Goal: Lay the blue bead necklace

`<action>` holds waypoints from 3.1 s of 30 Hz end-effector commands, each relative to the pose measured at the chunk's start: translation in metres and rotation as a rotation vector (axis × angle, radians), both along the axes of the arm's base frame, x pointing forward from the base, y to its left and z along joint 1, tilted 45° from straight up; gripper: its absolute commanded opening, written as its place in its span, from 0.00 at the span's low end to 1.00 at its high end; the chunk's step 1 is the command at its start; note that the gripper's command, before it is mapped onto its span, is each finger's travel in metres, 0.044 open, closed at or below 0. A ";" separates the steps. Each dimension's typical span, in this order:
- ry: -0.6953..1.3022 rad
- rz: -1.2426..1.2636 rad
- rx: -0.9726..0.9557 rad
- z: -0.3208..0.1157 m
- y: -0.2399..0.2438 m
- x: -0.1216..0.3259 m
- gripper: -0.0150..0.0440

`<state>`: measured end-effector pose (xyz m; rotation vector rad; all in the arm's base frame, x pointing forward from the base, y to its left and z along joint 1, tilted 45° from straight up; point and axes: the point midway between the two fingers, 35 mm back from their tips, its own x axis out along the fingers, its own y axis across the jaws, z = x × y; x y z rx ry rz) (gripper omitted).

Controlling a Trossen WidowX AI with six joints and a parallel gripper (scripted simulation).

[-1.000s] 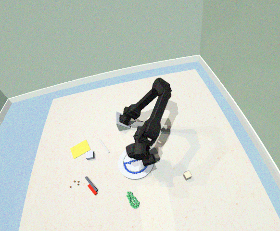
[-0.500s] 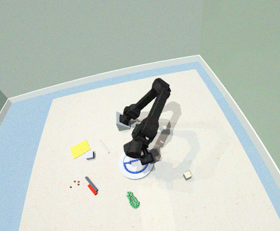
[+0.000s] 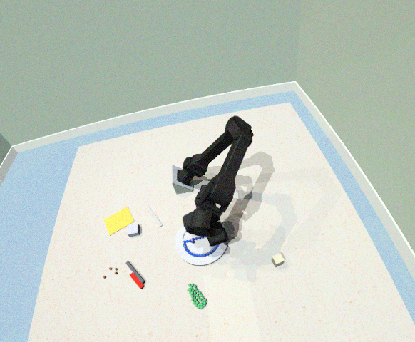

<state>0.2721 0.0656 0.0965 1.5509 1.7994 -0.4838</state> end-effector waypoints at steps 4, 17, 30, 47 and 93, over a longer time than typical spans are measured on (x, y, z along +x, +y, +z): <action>0.011 0.001 0.002 -0.008 0.008 -0.003 0.46; 0.018 0.004 0.004 -0.020 0.021 -0.006 0.46; 0.009 0.006 -0.003 -0.019 0.019 -0.004 0.25; 0.009 0.006 -0.003 -0.019 0.019 -0.004 0.25; 0.010 0.004 -0.003 -0.014 0.022 -0.015 0.70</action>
